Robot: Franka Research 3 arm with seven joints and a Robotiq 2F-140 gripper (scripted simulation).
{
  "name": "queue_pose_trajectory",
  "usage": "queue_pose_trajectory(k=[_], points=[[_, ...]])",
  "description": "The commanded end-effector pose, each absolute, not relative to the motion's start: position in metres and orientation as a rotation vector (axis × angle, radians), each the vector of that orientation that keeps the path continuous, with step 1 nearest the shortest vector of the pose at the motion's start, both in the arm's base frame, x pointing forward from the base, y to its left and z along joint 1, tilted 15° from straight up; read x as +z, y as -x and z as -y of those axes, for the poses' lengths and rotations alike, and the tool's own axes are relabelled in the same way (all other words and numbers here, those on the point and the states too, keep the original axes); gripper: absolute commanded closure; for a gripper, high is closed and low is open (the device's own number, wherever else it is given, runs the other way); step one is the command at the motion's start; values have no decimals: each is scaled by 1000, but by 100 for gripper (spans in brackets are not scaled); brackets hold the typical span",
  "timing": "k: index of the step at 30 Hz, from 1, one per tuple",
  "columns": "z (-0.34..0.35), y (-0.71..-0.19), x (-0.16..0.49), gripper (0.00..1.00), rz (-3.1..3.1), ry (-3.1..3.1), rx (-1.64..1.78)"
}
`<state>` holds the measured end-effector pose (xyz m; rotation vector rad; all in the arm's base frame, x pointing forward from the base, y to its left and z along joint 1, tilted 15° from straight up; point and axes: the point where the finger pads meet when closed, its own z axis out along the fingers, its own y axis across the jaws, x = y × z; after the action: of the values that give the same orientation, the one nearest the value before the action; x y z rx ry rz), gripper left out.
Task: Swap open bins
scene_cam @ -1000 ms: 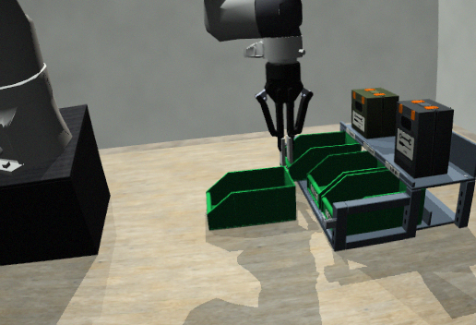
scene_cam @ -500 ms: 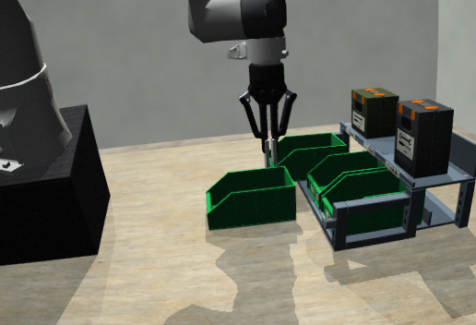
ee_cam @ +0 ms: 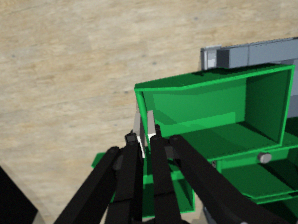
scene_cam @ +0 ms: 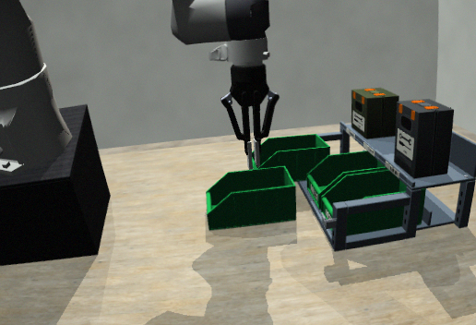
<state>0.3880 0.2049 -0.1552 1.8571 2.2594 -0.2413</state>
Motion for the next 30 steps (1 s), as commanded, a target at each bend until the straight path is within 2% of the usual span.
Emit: queue_pose_trajectory(k=[1, 30], points=[[-208, -380, -154, 100, -2223, -1897, -209], [-202, -346, -155, 100, -2223, -1897, -209]])
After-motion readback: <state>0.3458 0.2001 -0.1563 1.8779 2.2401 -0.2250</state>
